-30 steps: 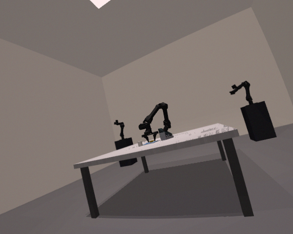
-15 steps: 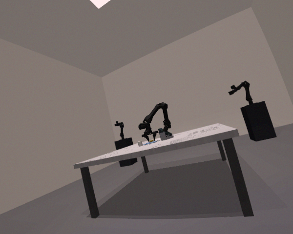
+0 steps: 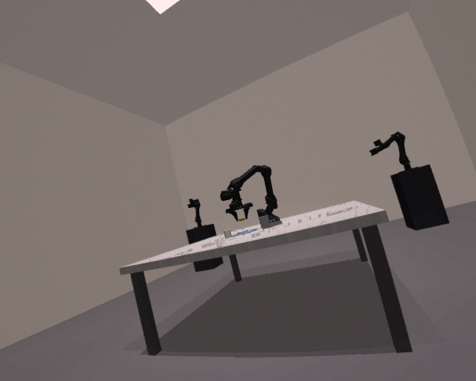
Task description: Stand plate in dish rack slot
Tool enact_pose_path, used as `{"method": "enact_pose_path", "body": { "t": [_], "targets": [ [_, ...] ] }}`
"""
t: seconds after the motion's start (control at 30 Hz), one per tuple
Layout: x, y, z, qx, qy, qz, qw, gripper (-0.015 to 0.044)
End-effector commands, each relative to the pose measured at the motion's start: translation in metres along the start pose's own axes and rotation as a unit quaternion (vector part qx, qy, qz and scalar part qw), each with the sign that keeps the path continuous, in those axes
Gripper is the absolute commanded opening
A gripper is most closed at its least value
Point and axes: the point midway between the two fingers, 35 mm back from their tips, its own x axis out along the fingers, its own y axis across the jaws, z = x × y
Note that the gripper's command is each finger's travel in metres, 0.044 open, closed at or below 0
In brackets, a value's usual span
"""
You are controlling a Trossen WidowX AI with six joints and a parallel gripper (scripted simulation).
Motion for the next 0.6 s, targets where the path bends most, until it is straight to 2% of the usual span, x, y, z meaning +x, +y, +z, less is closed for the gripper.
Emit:
{"method": "enact_pose_path", "body": {
  "t": [0.0,0.57],
  "targets": [
    [-0.019,-0.001,0.002,-0.004,-0.001,-0.004,1.000,0.0000],
    [-0.089,-0.002,0.003,-0.004,0.001,-0.002,1.000,0.0000]
  ]
}}
